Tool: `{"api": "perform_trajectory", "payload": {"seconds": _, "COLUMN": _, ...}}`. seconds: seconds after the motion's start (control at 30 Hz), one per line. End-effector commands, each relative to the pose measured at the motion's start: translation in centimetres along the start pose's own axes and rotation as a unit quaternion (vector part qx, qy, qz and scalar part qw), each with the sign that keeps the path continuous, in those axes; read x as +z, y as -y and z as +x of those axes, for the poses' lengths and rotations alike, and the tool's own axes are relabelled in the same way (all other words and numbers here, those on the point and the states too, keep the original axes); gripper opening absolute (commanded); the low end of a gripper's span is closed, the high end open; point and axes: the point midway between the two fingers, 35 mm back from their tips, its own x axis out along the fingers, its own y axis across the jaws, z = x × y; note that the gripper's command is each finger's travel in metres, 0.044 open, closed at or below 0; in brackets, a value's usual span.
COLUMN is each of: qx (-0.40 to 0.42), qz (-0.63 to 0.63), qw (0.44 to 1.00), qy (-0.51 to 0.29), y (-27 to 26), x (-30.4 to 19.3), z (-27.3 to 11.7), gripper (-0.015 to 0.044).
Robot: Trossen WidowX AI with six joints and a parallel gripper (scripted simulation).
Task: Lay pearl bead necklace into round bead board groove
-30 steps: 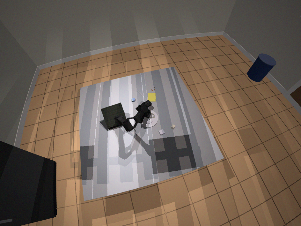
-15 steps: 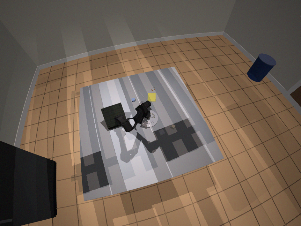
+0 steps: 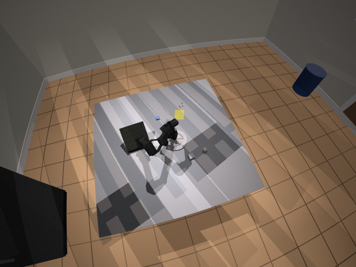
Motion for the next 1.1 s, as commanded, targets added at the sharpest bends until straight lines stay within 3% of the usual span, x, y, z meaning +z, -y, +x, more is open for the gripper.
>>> {"api": "perform_trajectory", "payload": {"seconds": 0.0, "qx": 0.002, "qz": 0.003, "qw": 1.0, "qy": 0.002, "y": 0.0, "x": 0.0, "z": -0.2, "gripper": 0.044}}
{"api": "perform_trajectory", "payload": {"seconds": 0.53, "qx": 0.002, "qz": 0.003, "qw": 1.0, "qy": 0.002, "y": 0.0, "x": 0.0, "z": -0.2, "gripper": 0.044}}
{"api": "perform_trajectory", "payload": {"seconds": 0.6, "qx": 0.002, "qz": -0.031, "qw": 1.0, "qy": 0.002, "y": -0.1, "x": 0.2, "z": -0.6, "gripper": 0.0387}}
{"api": "perform_trajectory", "payload": {"seconds": 0.77, "qx": 0.002, "qz": -0.252, "qw": 0.968, "qy": 0.002, "y": -0.7, "x": 1.2, "z": -3.3, "gripper": 0.0256}}
{"api": "perform_trajectory", "payload": {"seconds": 0.93, "qx": 0.002, "qz": -0.26, "qw": 0.966, "qy": 0.002, "y": -0.7, "x": 1.2, "z": -3.4, "gripper": 0.0125}}
{"api": "perform_trajectory", "payload": {"seconds": 1.07, "qx": 0.002, "qz": -0.26, "qw": 0.966, "qy": 0.002, "y": -0.7, "x": 1.2, "z": -3.3, "gripper": 0.012}}
